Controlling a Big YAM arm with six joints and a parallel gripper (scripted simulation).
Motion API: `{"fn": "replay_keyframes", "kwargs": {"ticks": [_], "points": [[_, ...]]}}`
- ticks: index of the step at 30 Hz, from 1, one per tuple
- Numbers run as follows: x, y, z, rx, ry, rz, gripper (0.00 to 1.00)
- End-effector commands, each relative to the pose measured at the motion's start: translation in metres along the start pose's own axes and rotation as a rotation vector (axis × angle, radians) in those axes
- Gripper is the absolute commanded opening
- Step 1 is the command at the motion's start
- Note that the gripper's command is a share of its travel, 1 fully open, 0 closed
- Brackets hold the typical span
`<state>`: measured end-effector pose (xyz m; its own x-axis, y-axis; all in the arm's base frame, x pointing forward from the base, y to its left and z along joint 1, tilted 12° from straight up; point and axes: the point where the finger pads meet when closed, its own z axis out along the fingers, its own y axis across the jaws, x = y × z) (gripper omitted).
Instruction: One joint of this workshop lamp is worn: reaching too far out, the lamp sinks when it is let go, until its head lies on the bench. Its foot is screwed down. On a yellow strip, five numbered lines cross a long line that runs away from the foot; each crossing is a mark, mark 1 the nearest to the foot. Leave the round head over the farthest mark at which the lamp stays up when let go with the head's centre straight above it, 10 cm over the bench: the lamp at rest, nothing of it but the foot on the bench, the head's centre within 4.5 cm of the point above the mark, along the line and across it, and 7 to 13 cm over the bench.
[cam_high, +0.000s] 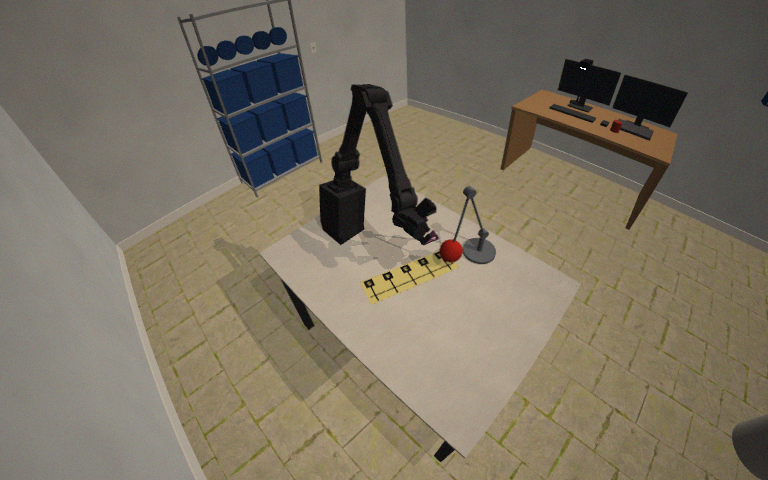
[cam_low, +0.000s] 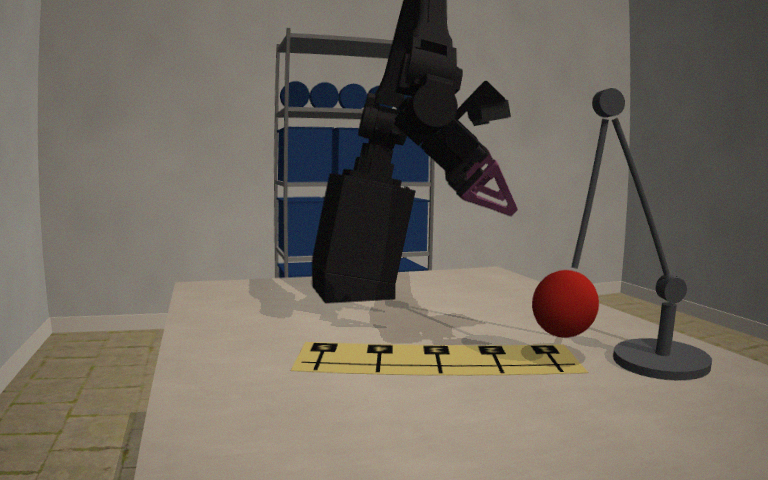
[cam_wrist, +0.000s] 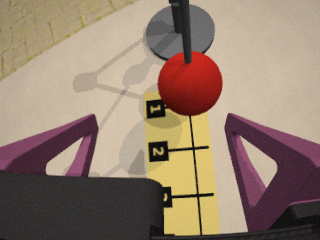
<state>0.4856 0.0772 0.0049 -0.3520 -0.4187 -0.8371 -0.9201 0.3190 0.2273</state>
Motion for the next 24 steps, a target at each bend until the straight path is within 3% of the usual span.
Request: {"fn": "replay_keyframes", "kwargs": {"ticks": [1, 17, 24], "points": [[-0.005, -0.003, -0.003, 0.007, -0.003, -0.011, 1.00], [-0.004, -0.002, -0.002, 0.006, -0.003, -0.008, 1.00], [-0.024, -0.011, -0.007, 0.021, -0.012, -0.084, 1.00]]}}
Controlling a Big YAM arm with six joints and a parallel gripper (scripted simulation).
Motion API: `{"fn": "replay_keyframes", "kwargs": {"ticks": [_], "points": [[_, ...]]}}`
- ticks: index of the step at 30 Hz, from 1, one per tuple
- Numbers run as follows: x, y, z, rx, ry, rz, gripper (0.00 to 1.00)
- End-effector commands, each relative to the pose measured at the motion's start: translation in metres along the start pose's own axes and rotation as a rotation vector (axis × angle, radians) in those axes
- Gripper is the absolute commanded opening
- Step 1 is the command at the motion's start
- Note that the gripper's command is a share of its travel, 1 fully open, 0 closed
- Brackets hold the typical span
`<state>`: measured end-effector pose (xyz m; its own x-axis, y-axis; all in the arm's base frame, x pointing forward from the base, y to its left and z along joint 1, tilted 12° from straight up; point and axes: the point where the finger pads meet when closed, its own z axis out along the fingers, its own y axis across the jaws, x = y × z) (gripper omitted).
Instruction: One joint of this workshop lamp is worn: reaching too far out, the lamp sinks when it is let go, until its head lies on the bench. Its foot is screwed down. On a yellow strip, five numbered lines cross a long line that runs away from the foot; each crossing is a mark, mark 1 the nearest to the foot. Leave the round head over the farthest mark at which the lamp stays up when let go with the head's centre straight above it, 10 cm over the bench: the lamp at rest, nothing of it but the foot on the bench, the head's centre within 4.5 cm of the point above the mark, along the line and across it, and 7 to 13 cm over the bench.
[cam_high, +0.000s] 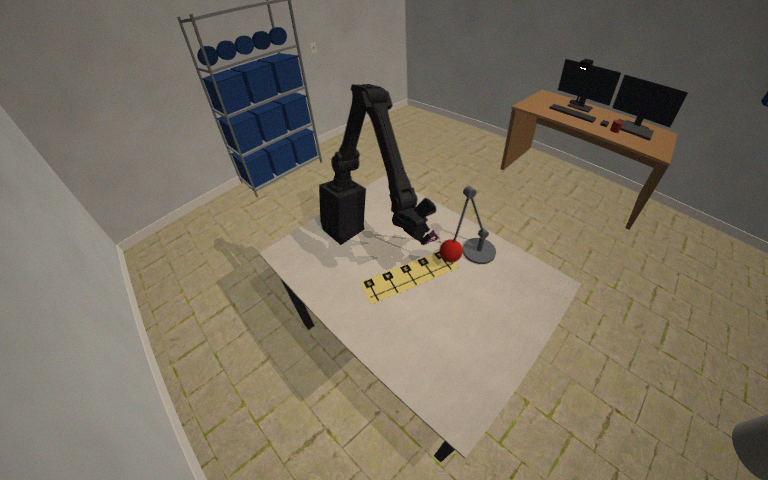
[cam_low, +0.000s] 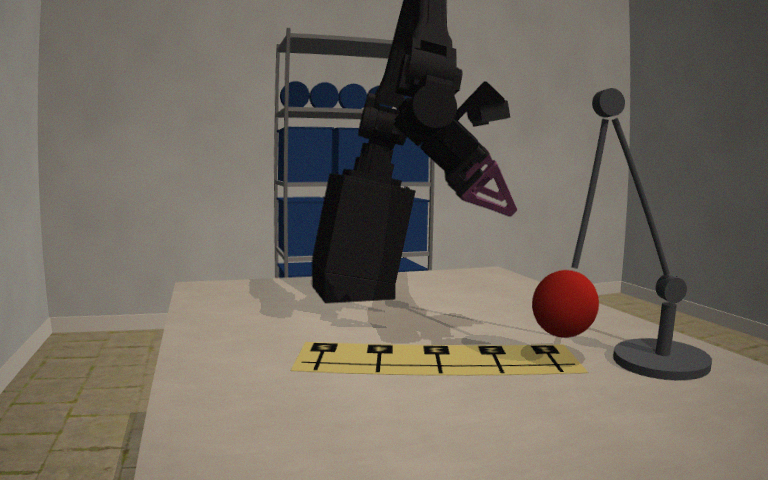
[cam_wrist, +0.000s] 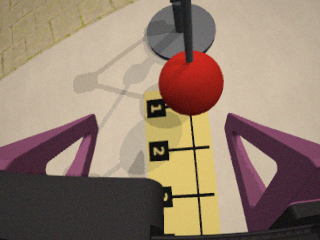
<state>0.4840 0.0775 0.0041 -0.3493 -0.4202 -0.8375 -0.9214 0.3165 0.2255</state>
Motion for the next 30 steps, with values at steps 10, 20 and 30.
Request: {"fn": "replay_keyframes", "kwargs": {"ticks": [10, 20, 30], "points": [[-0.048, -0.023, -0.013, 0.040, -0.023, -0.169, 1.00], [-0.048, -0.023, -0.013, 0.040, -0.023, -0.169, 1.00], [-0.048, -0.023, -0.013, 0.040, -0.023, -0.169, 1.00]]}}
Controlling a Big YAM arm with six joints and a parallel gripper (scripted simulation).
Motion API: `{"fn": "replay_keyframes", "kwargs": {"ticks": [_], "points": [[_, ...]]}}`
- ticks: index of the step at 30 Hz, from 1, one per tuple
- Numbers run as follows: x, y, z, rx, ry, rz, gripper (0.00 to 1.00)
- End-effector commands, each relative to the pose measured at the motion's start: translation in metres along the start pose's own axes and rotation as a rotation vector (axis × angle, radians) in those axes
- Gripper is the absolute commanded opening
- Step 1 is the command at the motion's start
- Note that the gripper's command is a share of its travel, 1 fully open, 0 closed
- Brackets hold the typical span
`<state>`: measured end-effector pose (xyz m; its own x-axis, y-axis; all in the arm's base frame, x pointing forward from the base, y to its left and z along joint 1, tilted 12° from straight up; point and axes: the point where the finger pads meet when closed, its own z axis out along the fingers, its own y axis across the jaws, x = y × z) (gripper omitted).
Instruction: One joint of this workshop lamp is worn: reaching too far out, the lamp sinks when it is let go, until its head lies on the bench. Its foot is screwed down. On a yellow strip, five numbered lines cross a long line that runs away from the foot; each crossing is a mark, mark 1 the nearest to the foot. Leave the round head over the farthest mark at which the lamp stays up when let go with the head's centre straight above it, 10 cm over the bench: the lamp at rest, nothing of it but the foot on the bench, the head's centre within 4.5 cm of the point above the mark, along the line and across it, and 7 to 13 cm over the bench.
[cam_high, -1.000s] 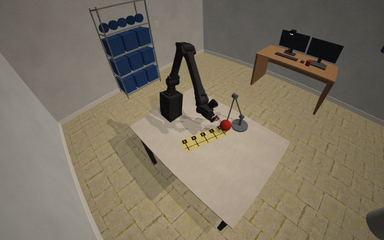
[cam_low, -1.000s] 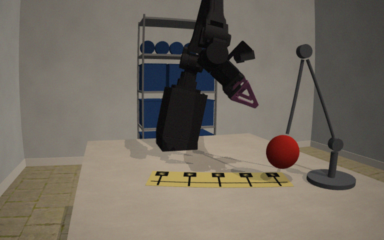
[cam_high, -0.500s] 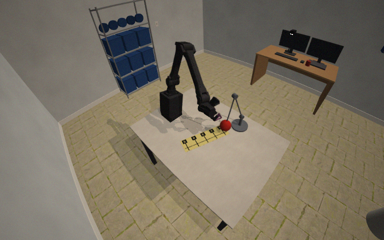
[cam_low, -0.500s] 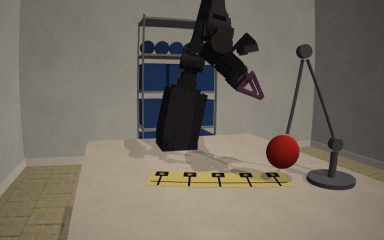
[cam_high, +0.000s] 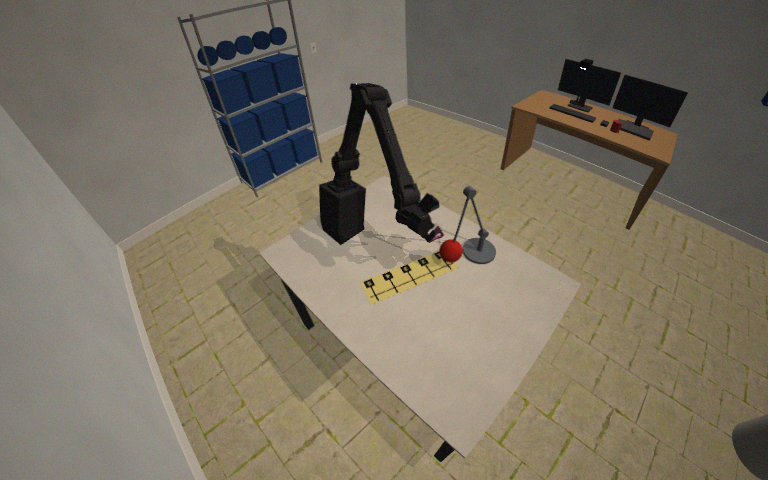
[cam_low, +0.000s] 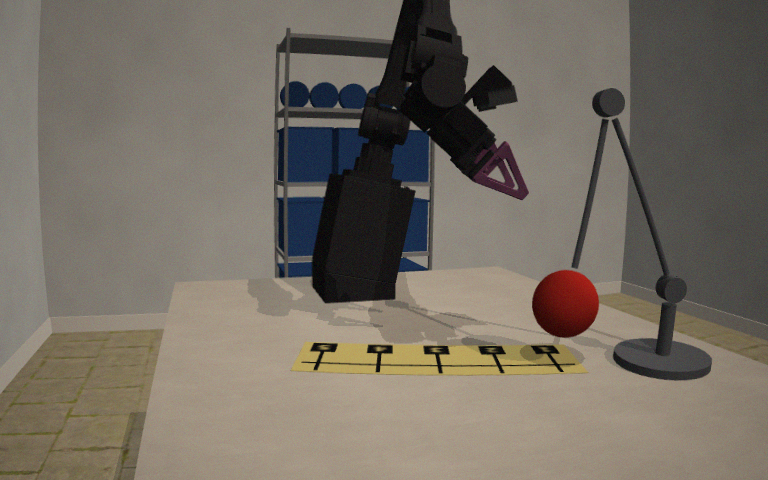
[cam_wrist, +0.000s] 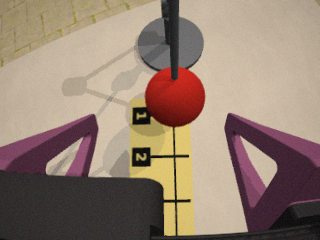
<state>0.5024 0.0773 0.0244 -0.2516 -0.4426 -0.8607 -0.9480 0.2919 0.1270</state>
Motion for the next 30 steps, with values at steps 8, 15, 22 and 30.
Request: {"fn": "replay_keyframes", "kwargs": {"ticks": [8, 15, 22, 30], "points": [[-0.024, -0.013, -0.005, 0.017, -0.012, -0.066, 1.00], [-0.024, -0.013, -0.006, 0.017, -0.012, -0.066, 1.00], [-0.024, -0.013, -0.016, 0.017, -0.012, -0.066, 1.00], [-0.023, -0.013, -0.025, 0.017, -0.012, -0.066, 1.00]]}}
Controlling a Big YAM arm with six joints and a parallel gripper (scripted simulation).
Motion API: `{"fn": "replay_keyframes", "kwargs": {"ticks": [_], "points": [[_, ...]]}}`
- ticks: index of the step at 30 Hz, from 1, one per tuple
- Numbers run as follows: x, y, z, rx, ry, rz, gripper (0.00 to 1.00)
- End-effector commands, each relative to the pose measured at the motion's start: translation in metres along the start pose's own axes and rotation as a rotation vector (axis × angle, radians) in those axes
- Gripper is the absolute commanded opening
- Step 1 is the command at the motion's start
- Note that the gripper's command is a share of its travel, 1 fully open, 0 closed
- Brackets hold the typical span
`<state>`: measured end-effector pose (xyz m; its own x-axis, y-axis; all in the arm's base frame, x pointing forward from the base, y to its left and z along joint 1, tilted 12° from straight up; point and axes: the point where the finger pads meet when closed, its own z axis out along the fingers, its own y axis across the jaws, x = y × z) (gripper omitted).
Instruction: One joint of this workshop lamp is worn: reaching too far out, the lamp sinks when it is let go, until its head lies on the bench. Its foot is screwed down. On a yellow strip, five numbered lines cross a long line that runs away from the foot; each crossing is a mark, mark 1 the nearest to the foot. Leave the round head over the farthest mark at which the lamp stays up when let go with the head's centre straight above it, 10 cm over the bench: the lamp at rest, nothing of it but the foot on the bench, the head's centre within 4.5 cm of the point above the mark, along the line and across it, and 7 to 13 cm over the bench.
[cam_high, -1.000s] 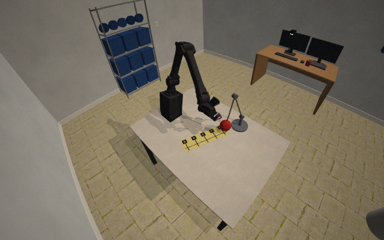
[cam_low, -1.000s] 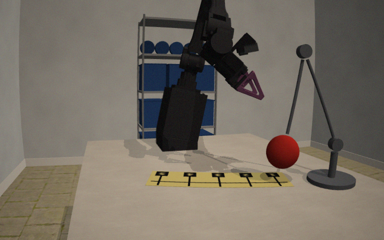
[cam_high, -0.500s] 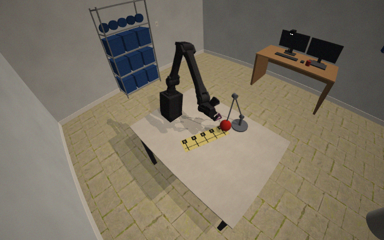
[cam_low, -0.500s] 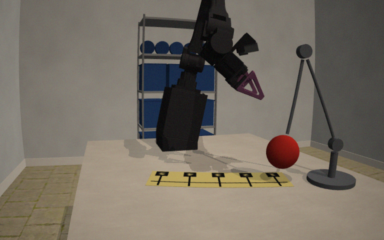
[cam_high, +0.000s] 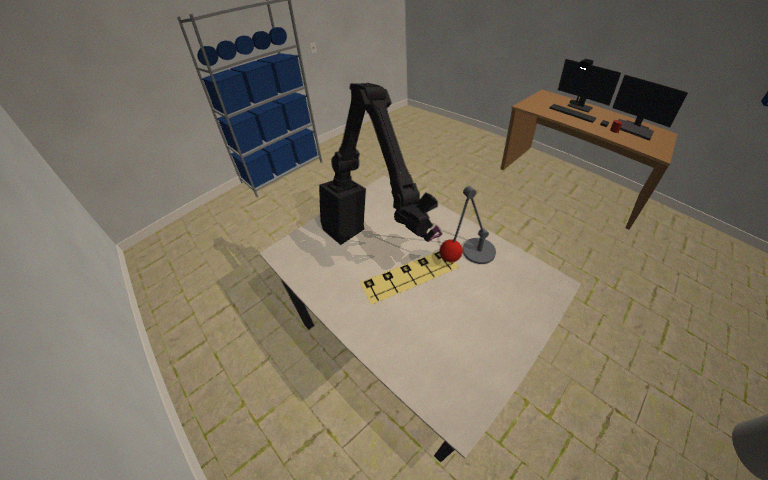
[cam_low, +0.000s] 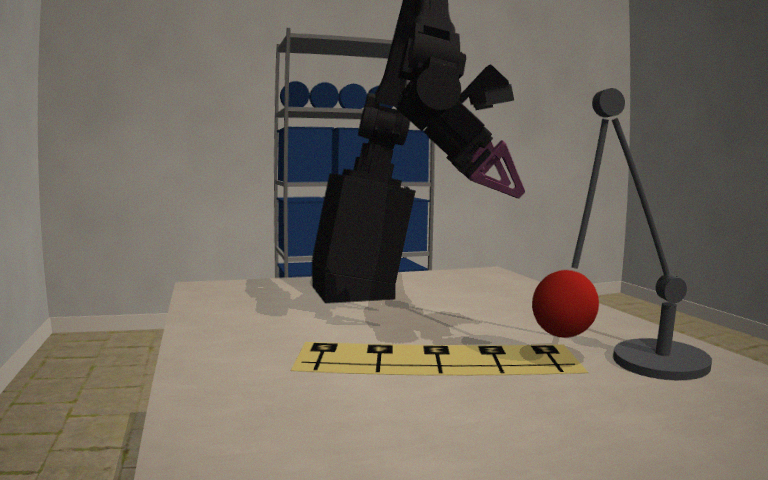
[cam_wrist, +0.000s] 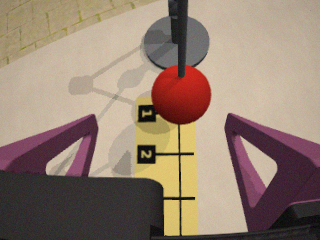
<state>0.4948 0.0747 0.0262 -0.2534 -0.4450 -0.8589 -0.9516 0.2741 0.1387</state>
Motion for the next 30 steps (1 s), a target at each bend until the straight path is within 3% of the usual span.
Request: {"fn": "replay_keyframes", "kwargs": {"ticks": [1, 16, 30], "points": [[-0.0249, -0.0187, -0.0210, 0.039, -0.015, -0.067, 1.00], [-0.0249, -0.0187, -0.0210, 0.008, -0.002, -0.009, 1.00], [-0.0249, -0.0187, -0.0210, 0.033, -0.012, -0.056, 1.00]]}}
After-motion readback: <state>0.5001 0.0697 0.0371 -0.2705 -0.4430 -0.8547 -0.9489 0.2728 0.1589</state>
